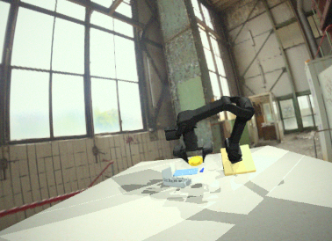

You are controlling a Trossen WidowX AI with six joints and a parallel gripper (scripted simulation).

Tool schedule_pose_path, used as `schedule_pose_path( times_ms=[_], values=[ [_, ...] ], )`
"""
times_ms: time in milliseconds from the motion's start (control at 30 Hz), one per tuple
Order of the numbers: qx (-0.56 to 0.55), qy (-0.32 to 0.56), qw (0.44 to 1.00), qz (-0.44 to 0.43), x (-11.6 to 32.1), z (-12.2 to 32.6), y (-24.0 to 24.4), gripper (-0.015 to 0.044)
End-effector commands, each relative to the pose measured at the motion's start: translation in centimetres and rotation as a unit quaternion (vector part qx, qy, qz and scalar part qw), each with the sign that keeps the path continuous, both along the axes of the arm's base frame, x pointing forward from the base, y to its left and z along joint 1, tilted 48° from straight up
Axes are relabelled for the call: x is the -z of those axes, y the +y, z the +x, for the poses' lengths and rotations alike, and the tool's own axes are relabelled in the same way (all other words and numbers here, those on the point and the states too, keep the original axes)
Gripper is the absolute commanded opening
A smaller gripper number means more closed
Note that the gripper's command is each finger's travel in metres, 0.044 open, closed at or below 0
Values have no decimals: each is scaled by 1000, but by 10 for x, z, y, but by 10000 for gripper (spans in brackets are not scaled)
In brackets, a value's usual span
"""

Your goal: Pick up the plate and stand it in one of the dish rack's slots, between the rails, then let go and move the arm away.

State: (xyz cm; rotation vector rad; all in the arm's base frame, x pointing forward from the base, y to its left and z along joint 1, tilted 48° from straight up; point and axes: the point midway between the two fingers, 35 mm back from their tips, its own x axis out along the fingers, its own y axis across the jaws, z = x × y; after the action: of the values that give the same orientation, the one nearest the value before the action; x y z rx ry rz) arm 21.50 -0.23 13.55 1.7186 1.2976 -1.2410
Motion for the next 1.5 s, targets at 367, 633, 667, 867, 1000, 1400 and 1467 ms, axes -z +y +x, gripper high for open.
schedule_pose_path(
  times_ms=[367, 633, 667, 867, 1000, 1400, 1467],
  values=[
    [-94, -48, 980, -170, 28, 5, -1, 0],
    [-132, -87, 954, -255, 35, 12, -1, 0],
    [-136, -93, 950, -265, 36, 13, -1, 0],
    [-157, -128, 924, -323, 37, 19, 1, 0],
    [-167, -154, 905, -359, 37, 23, 4, 0],
    [-180, -238, 841, -452, 29, 31, 14, 0],
    [-180, -252, 829, -465, 27, 32, 16, 0]
  ],
)
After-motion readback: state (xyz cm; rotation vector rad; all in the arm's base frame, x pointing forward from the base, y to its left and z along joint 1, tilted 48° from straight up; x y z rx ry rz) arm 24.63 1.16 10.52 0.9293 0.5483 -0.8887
